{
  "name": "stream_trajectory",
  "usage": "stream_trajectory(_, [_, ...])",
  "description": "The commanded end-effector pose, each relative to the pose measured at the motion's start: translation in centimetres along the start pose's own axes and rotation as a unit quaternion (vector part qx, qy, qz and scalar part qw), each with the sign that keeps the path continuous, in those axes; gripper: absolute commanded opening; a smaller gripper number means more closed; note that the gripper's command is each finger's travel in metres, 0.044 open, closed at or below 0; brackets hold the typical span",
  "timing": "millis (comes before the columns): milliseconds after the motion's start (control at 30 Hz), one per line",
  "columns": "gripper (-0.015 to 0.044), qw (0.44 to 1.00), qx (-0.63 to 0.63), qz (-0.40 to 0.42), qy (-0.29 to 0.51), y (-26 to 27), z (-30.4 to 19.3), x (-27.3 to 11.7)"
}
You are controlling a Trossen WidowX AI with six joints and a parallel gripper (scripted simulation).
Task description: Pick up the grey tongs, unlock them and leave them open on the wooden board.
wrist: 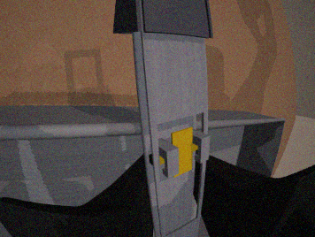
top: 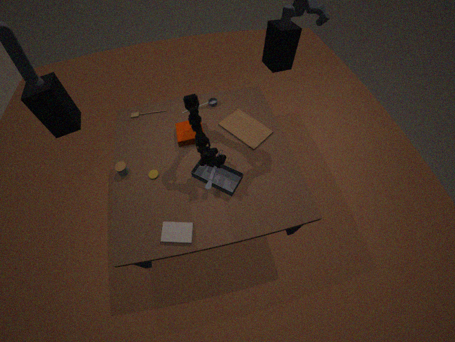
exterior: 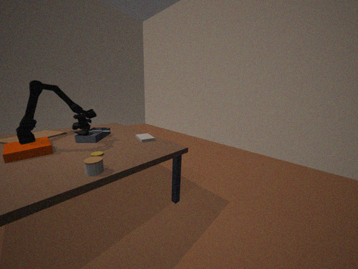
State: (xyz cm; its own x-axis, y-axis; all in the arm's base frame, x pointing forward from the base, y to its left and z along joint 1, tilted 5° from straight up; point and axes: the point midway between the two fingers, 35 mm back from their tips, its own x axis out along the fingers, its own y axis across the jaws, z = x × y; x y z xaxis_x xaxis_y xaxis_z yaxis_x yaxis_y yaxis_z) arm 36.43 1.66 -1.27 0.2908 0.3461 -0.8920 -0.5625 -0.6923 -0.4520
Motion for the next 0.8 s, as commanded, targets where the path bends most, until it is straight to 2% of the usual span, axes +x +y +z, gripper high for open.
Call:
stream_trajectory(0, [-0.0011, 1.0, 0.0, 0.0, 0.001, 0.0, 0.0, -0.1])
stream_trajectory(167, [-0.0142, 1.0, 0.0, 0.0, 0.001, -0.5, -0.1, -0.7])
stream_trajectory(200, [-0.015, 1.0, 0.0, 0.0, 0.001, -1.0, -0.2, -1.4])
stream_trajectory(367, [-0.015, 1.0, 0.002, 0.002, 0.002, -3.8, 0.0, -6.4])
stream_trajectory(767, [-0.015, 1.0, 0.003, 0.003, 0.002, -4.0, 0.0, -6.7])
